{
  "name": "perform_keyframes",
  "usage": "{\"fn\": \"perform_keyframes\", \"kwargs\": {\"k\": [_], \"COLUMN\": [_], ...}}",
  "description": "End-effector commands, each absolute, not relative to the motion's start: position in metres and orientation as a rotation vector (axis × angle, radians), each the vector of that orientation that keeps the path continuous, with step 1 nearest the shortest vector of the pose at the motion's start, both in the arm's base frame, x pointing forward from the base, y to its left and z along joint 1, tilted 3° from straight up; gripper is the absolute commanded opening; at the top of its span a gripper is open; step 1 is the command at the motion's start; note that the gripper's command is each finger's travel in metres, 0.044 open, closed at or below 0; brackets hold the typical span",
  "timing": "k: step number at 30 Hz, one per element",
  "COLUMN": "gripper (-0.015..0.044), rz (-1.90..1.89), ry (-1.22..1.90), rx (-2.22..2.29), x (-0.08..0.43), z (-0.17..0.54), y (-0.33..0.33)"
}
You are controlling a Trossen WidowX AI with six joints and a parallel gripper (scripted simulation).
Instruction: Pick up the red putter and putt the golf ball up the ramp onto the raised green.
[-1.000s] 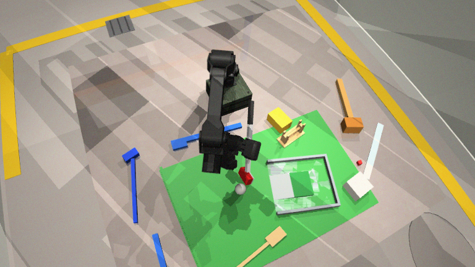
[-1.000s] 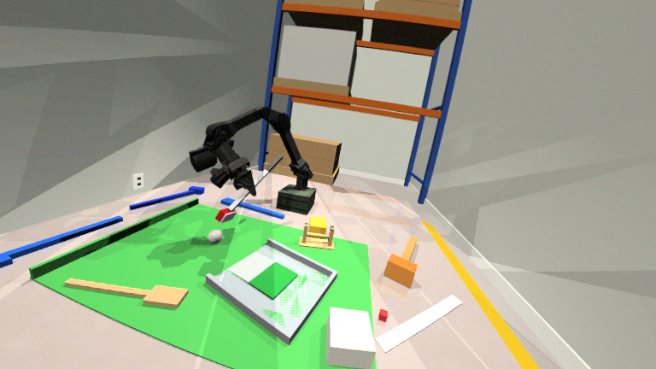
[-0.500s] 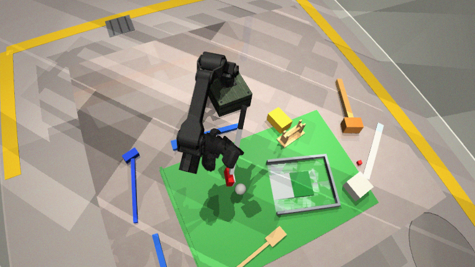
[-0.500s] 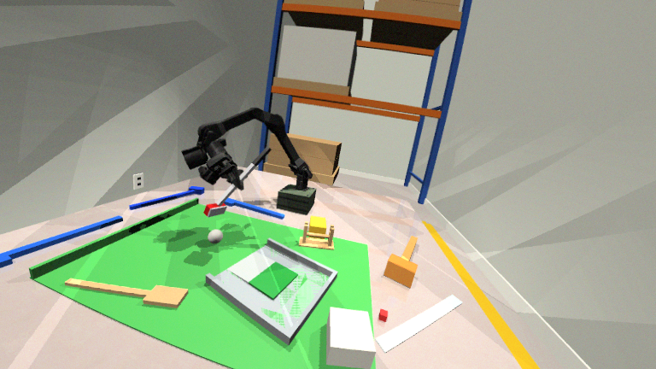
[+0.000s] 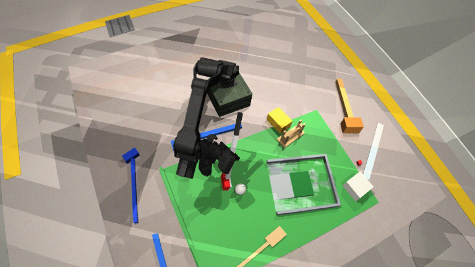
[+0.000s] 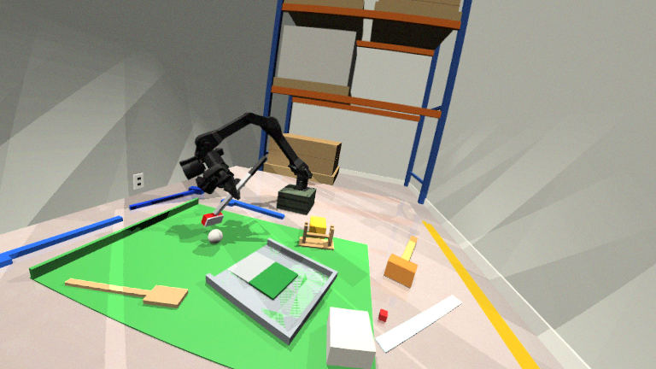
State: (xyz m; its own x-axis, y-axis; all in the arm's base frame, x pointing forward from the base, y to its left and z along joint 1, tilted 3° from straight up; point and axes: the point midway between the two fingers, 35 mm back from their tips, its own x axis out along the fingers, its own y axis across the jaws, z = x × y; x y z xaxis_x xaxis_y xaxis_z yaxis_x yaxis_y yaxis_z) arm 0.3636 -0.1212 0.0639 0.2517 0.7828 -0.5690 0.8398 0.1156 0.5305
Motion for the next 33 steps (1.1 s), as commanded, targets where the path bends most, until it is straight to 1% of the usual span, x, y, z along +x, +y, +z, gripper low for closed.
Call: {"fn": "perform_keyframes", "kwargs": {"k": [1, 15, 26, 33], "gripper": [0.0, 0.0, 0.0, 0.0], "rz": [-0.08, -0.08, -0.084, -0.084], "ry": [1.524, 1.524, 1.526, 1.524], "rx": [1.656, 1.655, 1.659, 1.655], "x": [0.363, 0.361, 0.362, 0.357], "z": [0.057, 0.036, 0.039, 0.038], "y": [-0.123, -0.13, -0.13, -0.15]}}
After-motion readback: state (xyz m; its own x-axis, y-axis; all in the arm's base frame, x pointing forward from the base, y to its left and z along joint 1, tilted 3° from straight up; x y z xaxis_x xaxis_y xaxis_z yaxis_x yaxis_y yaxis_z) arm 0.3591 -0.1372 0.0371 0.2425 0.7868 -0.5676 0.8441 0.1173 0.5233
